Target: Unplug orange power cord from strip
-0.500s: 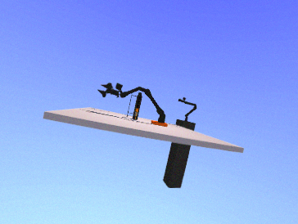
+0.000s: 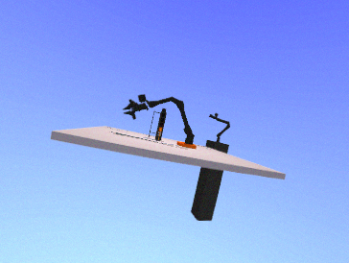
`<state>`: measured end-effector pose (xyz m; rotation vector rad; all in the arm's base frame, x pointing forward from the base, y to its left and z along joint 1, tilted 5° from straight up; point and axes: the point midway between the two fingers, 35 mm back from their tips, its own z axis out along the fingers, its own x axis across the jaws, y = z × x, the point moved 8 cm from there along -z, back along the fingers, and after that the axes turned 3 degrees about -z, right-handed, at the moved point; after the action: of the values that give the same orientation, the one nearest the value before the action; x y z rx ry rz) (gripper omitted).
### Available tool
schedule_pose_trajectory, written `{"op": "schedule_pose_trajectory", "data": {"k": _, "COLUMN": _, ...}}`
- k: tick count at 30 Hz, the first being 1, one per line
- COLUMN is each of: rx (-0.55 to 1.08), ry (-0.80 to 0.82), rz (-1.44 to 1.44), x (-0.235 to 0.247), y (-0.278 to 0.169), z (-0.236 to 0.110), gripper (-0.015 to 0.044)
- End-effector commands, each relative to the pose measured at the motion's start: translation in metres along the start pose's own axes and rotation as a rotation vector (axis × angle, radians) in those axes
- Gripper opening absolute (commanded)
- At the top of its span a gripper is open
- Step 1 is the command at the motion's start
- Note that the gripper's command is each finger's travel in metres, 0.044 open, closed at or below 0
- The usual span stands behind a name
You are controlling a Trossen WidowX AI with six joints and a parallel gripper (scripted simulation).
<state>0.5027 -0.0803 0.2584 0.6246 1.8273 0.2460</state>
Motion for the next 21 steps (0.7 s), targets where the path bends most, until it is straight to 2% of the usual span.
{"op": "schedule_pose_trajectory", "data": {"k": 1, "rx": 0.069, "ry": 0.179, "rz": -0.081, "x": 0.022, "y": -0.006, "z": -0.024, "gripper": 0.016}}
{"op": "schedule_pose_trajectory", "data": {"k": 8, "rx": 0.173, "ry": 0.539, "rz": -0.242, "x": 0.059, "y": -0.017, "z": -0.092, "gripper": 0.016}}
{"op": "schedule_pose_trajectory", "data": {"k": 17, "rx": 0.228, "ry": 1.03, "rz": -0.424, "x": 0.101, "y": -0.034, "z": -0.201, "gripper": 0.016}}
{"op": "schedule_pose_trajectory", "data": {"k": 19, "rx": 0.229, "ry": 1.105, "rz": -0.447, "x": 0.106, "y": -0.036, "z": -0.218, "gripper": 0.016}}
{"op": "schedule_pose_trajectory", "data": {"k": 21, "rx": 0.229, "ry": 1.114, "rz": -0.449, "x": 0.107, "y": -0.037, "z": -0.22, "gripper": 0.016}}
